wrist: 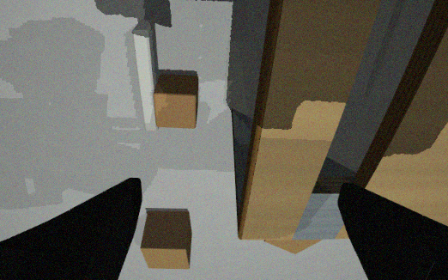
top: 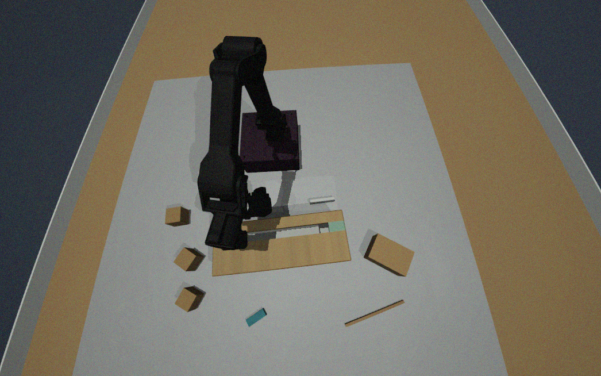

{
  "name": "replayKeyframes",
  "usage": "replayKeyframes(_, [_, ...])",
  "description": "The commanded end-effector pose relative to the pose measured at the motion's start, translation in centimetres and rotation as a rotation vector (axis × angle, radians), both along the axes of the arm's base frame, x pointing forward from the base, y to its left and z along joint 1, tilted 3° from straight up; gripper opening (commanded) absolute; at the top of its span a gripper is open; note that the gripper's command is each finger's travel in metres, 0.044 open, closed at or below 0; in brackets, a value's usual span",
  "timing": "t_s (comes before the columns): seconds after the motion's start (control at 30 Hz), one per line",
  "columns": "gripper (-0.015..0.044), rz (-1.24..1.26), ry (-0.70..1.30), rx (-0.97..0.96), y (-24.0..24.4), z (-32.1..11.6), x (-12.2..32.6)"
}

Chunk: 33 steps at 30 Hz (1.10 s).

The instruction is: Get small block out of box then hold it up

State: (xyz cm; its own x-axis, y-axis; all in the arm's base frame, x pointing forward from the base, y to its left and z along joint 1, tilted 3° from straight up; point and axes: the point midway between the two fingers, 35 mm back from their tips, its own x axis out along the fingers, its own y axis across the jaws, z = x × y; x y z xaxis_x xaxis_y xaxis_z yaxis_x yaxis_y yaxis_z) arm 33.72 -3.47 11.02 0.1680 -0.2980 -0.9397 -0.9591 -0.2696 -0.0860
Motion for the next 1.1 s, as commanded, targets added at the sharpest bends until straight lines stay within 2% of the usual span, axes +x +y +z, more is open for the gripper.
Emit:
replayKeyframes(0.0, [0.0400, 0.000, -0.001, 0.000, 0.0, 0.0, 0.0])
replayKeyframes(0.1, [0.0400, 0.000, -0.001, 0.000, 0.0, 0.0, 0.0])
replayKeyframes(0.23, [0.0295, -0.189, -0.096, 0.002, -2.6, 1.0, -0.3])
replayKeyframes(0.27, [0.0285, -0.257, -0.119, 0.025, -2.6, 1.0, -0.4])
replayKeyframes(0.43, [0.0285, -0.601, -0.226, 0.138, -3.0, 0.8, -0.6])
replayKeyframes(0.73, [0.0285, -1.500, -0.436, 0.425, -4.0, 0.5, -1.2])
replayKeyframes(0.97, [0.0285, -2.226, -0.520, 0.631, -4.7, 0.4, -1.7])
replayKeyframes(1.07, [0.0285, -2.420, -0.524, 0.684, -4.9, 0.4, -1.8])
